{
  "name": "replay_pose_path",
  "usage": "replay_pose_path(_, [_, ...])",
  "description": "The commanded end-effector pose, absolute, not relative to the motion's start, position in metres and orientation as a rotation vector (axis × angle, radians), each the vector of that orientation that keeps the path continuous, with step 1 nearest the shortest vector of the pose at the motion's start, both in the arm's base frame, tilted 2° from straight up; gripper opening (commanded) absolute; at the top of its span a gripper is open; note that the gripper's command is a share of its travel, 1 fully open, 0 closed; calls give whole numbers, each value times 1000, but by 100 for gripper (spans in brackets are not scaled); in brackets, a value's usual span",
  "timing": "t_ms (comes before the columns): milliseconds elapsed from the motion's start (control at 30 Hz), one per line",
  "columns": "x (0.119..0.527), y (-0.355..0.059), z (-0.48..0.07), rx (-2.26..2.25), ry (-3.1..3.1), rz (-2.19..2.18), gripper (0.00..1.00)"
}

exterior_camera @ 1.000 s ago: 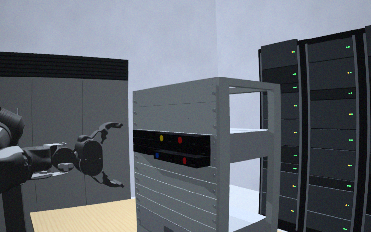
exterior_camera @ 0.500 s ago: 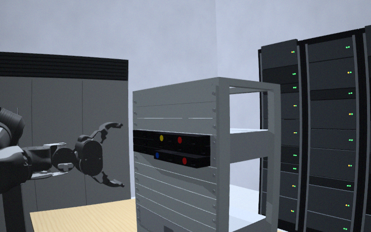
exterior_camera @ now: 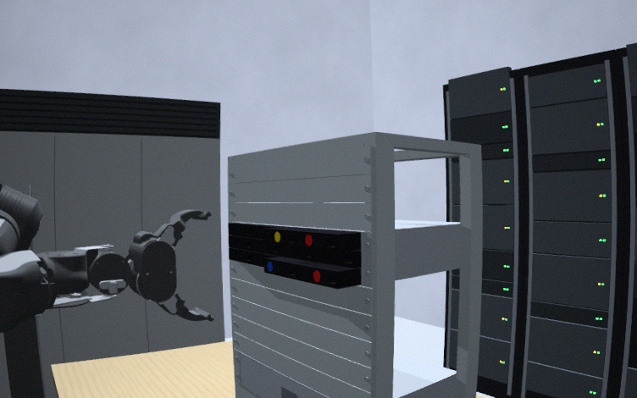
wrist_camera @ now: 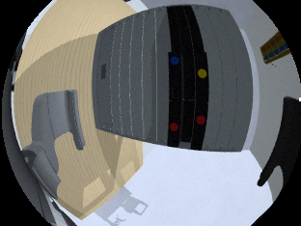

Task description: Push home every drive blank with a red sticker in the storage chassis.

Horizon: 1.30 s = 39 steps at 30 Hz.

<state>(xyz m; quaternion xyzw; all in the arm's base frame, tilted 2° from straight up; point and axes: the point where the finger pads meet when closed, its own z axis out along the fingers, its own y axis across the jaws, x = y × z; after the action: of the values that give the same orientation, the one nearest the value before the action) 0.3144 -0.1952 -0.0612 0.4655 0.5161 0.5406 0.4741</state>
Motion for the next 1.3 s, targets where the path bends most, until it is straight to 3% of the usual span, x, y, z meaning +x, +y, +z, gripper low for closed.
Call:
replay_pose_path(0, [314, -195, -59, 1129, 1256, 1330, 100])
replay_pose_path(1267, [336, -181, -54, 1132, 1257, 1326, 100])
